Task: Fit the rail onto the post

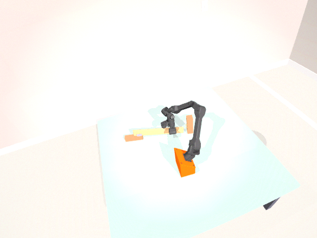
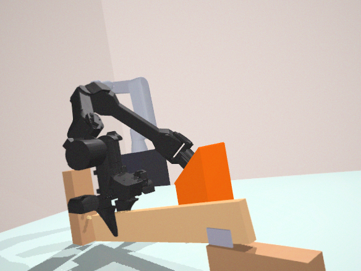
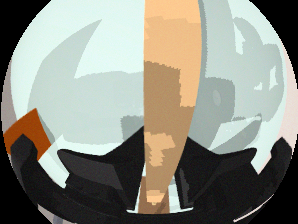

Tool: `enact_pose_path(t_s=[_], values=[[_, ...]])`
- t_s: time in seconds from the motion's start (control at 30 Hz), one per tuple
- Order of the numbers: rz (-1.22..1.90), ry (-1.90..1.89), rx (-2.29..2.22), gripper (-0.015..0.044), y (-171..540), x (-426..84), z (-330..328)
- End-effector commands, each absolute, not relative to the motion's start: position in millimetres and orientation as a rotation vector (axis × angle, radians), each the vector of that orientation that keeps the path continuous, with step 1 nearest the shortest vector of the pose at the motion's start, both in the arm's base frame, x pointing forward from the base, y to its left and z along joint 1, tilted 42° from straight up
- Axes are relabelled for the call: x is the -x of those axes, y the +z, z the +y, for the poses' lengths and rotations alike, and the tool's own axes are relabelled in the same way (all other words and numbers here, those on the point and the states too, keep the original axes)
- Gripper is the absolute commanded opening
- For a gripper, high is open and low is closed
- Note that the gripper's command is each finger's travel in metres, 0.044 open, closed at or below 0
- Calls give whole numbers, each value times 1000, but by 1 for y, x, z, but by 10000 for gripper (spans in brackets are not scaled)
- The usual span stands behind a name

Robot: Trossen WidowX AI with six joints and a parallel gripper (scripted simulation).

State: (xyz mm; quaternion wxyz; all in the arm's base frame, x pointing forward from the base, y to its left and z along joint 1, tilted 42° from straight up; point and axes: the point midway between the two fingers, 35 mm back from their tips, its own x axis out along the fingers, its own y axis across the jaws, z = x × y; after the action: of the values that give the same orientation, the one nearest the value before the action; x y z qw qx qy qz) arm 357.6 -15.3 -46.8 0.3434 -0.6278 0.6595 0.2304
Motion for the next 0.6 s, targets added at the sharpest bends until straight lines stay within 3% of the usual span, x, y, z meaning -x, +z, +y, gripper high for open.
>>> enact_pose_path(t_s=[0.0, 0.57], values=[[1701, 602, 1634, 0, -44, -360, -10], [1701, 603, 1634, 0, -37, -361, -4]])
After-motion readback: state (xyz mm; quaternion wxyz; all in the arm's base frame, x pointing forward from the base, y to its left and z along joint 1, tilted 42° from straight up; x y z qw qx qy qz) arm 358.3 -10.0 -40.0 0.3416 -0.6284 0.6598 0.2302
